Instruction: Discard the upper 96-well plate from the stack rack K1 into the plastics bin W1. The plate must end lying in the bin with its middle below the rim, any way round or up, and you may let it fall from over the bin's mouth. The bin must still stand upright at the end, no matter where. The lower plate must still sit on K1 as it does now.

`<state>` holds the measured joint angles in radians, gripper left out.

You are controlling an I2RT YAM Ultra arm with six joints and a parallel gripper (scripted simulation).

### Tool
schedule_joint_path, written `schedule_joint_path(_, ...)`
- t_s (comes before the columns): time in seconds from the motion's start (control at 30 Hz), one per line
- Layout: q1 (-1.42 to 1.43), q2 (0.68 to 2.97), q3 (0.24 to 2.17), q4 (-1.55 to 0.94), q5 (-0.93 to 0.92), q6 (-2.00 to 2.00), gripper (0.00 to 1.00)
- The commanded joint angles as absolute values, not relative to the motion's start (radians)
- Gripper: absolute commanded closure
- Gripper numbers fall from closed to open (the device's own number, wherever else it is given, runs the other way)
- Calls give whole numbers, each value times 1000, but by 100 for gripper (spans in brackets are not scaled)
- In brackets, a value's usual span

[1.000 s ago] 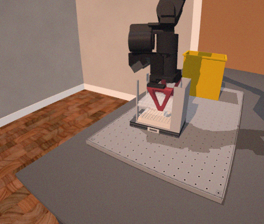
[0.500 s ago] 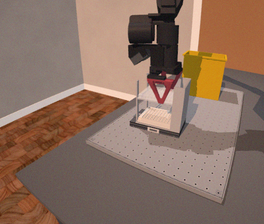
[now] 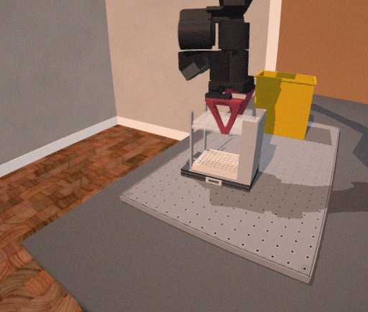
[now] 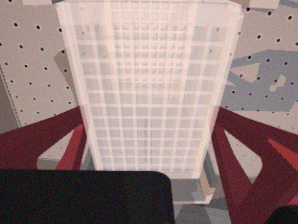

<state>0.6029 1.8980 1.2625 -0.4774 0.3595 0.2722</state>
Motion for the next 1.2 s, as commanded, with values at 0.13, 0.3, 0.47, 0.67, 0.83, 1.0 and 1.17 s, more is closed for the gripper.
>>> schedule_joint_path(0.13, 630, 1832, 1253, -509, 379, 291, 100)
schedule_joint_path(0.3, 639, 1811, 1270, -535, 383, 299, 100)
schedule_joint_path(0.47, 648, 1790, 1291, -562, 387, 307, 100)
schedule_joint_path(0.67, 654, 1772, 1290, -581, 389, 313, 100)
schedule_joint_path(0.83, 662, 1752, 1293, -607, 392, 322, 100)
schedule_joint_path(1.0, 671, 1733, 1299, -635, 397, 330, 100)
schedule_joint_path(1.17, 677, 1722, 1303, -652, 399, 336, 100)
